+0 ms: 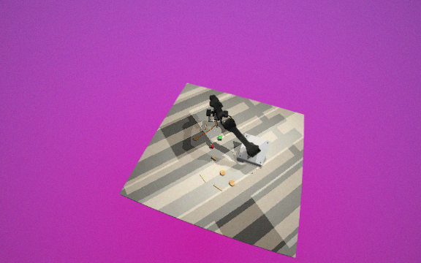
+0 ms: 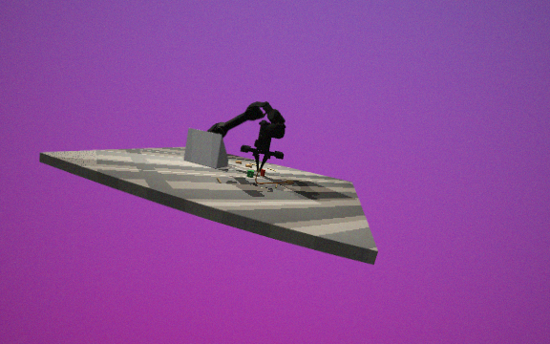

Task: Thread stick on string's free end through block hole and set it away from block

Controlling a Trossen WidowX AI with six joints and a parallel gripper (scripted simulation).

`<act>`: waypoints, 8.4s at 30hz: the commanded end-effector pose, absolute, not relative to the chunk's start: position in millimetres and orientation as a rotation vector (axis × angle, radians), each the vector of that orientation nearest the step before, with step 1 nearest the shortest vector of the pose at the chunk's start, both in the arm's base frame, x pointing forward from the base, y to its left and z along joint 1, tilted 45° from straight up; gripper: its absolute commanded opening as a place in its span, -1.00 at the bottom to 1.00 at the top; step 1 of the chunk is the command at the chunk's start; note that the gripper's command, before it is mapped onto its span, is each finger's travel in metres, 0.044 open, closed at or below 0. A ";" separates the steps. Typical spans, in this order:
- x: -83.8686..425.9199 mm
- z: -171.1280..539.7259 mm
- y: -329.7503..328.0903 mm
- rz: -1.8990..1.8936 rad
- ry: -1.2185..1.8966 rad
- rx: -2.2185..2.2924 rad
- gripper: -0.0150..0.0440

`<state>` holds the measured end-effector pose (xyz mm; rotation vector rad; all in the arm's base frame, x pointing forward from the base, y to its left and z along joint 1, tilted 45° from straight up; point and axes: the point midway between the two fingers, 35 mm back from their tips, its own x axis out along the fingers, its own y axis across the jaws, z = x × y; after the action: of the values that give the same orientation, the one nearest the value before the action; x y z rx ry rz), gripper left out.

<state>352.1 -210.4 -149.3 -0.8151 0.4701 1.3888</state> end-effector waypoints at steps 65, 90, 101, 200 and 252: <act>325.2 -195.2 -187.7 1.396 0.470 -0.811 -0.49; 321.2 -183.9 -170.4 1.395 0.473 -0.812 -0.49; 319.9 -174.8 -160.6 1.396 0.473 -0.812 -0.49; 297.4 -100.7 -74.1 1.395 0.475 -0.810 -0.49; 282.0 -22.7 -103.7 0.408 1.409 0.781 -0.08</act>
<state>285.8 -120.6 -35.9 0.1349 1.1175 0.8648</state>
